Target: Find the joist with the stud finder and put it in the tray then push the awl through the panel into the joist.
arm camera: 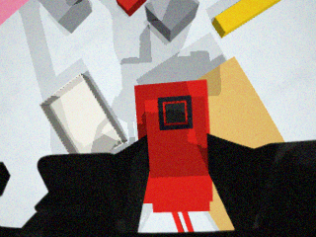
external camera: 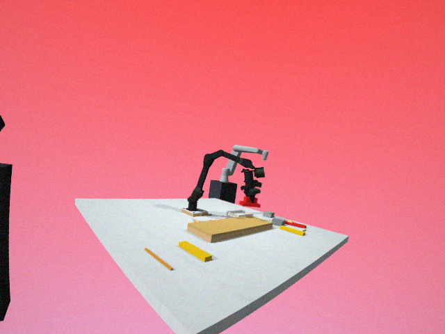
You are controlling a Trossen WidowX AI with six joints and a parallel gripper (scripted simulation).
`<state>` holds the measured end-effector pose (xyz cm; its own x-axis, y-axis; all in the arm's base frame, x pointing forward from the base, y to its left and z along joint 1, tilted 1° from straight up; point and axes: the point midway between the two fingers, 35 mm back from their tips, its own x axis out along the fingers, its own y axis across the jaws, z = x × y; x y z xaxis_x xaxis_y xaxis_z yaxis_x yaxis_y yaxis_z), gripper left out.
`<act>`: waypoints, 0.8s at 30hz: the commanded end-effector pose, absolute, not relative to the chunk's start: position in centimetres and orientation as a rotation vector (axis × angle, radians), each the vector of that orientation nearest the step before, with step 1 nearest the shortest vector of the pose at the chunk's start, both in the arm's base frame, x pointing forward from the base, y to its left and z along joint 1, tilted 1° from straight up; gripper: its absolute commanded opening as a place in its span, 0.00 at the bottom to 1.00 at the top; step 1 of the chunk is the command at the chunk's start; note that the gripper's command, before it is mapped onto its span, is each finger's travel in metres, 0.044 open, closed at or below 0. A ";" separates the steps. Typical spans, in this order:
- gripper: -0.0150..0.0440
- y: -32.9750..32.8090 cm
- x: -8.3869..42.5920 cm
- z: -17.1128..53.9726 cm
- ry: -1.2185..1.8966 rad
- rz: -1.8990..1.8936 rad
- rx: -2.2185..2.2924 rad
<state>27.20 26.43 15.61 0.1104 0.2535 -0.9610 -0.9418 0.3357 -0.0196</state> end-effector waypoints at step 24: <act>0.25 34.6 11.6 14.5 0.935 1.420 -1.078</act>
